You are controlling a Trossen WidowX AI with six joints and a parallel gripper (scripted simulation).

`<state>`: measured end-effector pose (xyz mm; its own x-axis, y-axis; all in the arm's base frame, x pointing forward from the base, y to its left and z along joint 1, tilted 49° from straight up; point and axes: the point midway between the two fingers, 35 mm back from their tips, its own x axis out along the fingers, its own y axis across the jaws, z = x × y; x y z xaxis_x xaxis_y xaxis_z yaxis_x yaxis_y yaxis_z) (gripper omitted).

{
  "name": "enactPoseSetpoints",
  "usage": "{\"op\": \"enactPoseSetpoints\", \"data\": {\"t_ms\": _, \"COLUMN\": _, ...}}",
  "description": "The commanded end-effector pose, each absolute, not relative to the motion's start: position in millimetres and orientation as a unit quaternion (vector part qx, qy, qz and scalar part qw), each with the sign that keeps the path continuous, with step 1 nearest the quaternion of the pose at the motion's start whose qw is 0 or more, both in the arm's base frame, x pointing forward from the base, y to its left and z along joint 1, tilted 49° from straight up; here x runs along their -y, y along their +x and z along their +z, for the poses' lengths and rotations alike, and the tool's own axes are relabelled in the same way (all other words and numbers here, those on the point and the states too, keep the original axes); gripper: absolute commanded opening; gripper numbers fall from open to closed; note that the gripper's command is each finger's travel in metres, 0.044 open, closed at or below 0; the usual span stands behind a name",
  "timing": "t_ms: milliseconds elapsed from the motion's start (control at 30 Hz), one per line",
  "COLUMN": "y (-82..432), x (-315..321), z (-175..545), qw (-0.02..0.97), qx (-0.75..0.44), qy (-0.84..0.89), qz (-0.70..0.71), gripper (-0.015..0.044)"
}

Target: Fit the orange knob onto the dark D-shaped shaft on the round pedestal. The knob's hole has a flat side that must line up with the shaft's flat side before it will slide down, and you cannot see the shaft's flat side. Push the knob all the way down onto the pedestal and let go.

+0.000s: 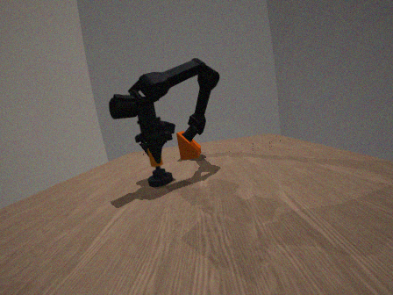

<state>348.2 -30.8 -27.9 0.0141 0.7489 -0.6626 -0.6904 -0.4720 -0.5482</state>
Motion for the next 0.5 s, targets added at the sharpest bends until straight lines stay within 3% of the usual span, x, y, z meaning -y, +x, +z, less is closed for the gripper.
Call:
{"op": "enactPoseSetpoints", "data": {"t_ms": 0, "y": 348.3, "x": 30.2, "z": -29.0, "qw": 0.513, "qx": 0.031, "qy": -0.495, "qz": 0.700, "gripper": 0.0000}}
{"op": "enactPoseSetpoints", "data": {"t_ms": 467, "y": 347.3, "x": 27.4, "z": -29.4, "qw": 0.508, "qx": 0.038, "qy": -0.500, "qz": 0.700, "gripper": 0.0000}}
